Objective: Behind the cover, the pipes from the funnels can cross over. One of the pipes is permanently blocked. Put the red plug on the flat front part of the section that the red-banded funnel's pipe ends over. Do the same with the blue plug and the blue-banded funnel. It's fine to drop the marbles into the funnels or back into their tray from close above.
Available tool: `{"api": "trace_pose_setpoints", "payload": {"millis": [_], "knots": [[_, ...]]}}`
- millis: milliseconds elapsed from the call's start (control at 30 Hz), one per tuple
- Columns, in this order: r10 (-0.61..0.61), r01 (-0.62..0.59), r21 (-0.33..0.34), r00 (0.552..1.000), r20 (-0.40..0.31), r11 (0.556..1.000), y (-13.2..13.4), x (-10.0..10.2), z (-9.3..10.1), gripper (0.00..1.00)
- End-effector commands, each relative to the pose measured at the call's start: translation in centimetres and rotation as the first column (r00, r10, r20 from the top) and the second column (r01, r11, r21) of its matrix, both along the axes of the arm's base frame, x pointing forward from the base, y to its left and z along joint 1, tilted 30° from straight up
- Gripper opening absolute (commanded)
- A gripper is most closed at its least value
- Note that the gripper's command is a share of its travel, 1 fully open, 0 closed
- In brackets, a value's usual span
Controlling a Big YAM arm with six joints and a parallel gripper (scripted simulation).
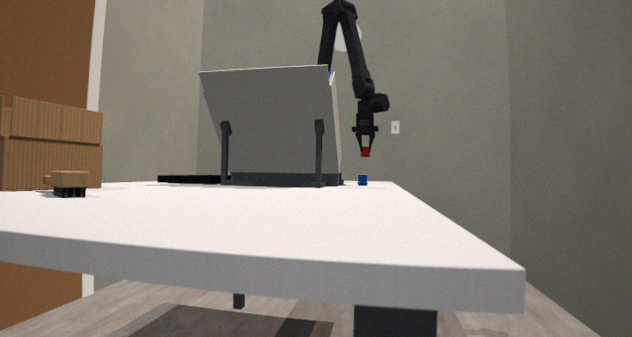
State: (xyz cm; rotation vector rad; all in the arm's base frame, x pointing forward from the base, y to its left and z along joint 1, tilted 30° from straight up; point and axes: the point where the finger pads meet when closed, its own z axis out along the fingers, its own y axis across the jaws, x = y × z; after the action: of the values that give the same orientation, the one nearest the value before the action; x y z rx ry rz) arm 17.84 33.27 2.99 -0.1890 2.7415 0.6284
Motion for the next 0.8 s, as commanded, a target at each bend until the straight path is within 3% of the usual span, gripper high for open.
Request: {"api": "trace_pose_setpoints", "payload": {"millis": [0, 533, 767], "knots": [[0.001, -0.001, -0.019, 1.000, -0.011, 1.000, -0.3, -0.7, 0.4, 0.00], [-0.001, 0.001, -0.013, 1.000, -0.010, 1.000, -0.1, -0.6, 0.6, 0.00], [-0.002, 0.002, -0.012, 1.000, -0.009, 1.000, -6.5, 1.6, -1.6, 0.00]]}}
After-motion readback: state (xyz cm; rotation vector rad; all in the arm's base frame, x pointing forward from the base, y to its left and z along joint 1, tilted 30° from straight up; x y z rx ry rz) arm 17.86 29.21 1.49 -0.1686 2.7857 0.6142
